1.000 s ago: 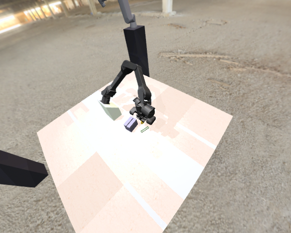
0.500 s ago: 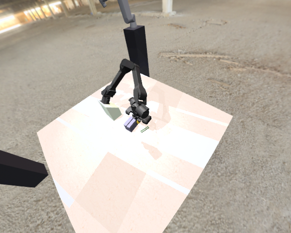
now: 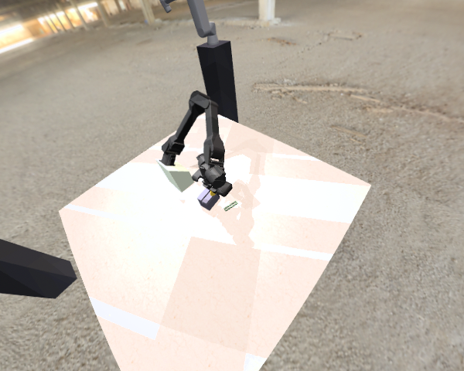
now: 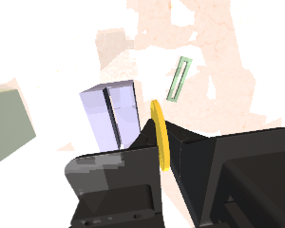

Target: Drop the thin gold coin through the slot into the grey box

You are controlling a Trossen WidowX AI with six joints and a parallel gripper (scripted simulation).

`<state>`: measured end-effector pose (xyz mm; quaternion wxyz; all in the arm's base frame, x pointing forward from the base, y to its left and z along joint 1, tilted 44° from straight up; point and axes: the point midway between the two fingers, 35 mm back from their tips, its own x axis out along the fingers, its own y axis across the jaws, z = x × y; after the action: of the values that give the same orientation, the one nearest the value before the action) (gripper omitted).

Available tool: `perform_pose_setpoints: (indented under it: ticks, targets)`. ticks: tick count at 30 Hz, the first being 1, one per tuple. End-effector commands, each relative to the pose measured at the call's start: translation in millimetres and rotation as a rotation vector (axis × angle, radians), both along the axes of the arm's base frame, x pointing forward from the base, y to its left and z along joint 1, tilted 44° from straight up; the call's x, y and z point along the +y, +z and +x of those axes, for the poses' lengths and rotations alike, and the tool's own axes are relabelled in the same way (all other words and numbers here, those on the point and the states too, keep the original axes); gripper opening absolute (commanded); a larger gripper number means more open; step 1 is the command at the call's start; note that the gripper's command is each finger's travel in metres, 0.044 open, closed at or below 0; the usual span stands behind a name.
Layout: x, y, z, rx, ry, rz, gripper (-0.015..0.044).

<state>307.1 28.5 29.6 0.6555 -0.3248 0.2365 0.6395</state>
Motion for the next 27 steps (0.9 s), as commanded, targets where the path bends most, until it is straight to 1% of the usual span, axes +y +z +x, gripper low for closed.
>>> perform_pose_setpoints:
  ticks: [1,16,27]
  targets:
    - [-4,-2,-9,-0.009,-0.002,-0.007,0.0]
    - [-10,-14,-44,-0.009,0.002,-0.002,0.0]
    - [-8,-15,-42,0.003,0.001,0.005,0.0]
